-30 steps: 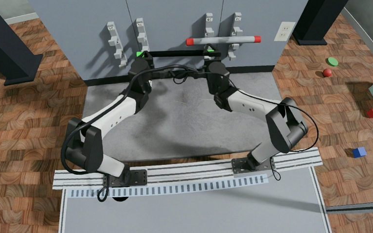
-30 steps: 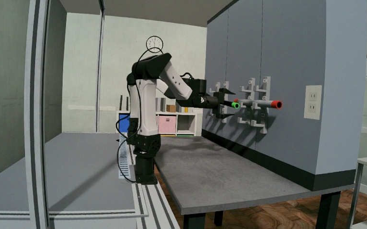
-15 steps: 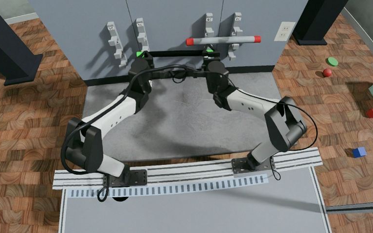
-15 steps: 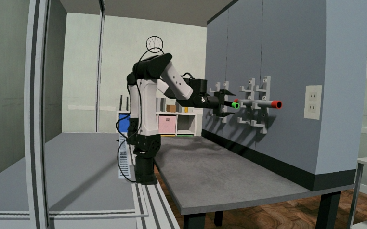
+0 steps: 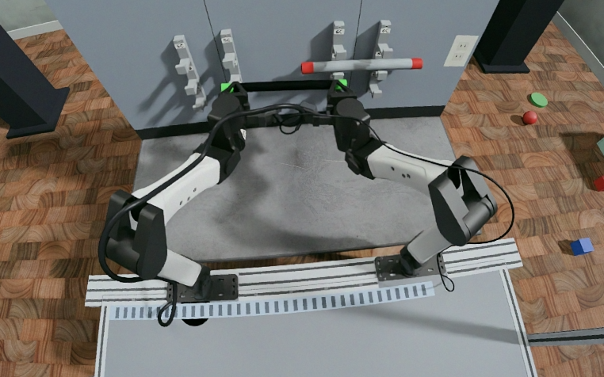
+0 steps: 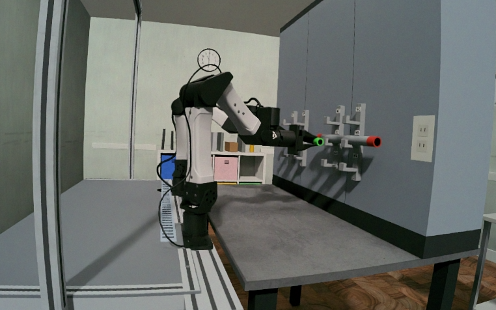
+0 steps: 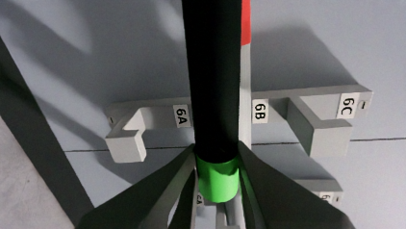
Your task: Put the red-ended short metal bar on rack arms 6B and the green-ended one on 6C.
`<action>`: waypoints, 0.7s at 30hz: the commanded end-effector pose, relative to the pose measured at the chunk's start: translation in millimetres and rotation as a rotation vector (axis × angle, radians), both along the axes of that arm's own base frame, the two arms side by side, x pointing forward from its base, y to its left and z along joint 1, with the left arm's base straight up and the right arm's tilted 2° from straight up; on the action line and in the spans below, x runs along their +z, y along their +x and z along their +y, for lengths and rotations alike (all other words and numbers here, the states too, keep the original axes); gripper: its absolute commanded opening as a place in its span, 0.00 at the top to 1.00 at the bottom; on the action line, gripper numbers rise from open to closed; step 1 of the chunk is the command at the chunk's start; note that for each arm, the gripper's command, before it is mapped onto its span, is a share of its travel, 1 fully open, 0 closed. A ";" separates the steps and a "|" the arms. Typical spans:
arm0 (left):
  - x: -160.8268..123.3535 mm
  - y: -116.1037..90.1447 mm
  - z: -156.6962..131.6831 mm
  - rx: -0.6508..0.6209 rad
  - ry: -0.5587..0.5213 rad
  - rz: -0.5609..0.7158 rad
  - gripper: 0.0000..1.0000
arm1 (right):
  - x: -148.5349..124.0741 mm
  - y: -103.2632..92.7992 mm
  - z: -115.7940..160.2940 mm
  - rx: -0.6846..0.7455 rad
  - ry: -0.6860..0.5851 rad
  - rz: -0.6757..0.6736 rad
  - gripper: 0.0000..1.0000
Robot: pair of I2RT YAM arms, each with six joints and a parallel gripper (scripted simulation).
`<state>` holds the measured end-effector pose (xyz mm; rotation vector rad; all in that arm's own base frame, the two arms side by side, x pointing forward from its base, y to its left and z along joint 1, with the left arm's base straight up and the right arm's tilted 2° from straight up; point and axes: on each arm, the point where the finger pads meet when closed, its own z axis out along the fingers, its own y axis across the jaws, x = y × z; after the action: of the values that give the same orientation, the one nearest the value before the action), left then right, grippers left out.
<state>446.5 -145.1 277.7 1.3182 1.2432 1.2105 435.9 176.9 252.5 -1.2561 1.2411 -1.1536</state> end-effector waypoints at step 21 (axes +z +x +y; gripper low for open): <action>0.0 -1.5 -0.7 0.002 -0.061 -0.087 0.56 | 12.3 6.3 -2.7 -0.009 0.001 -0.022 1.00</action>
<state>443.4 -144.3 271.4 1.2645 1.2250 1.2092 435.6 177.6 247.8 -1.2867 1.2398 -1.1575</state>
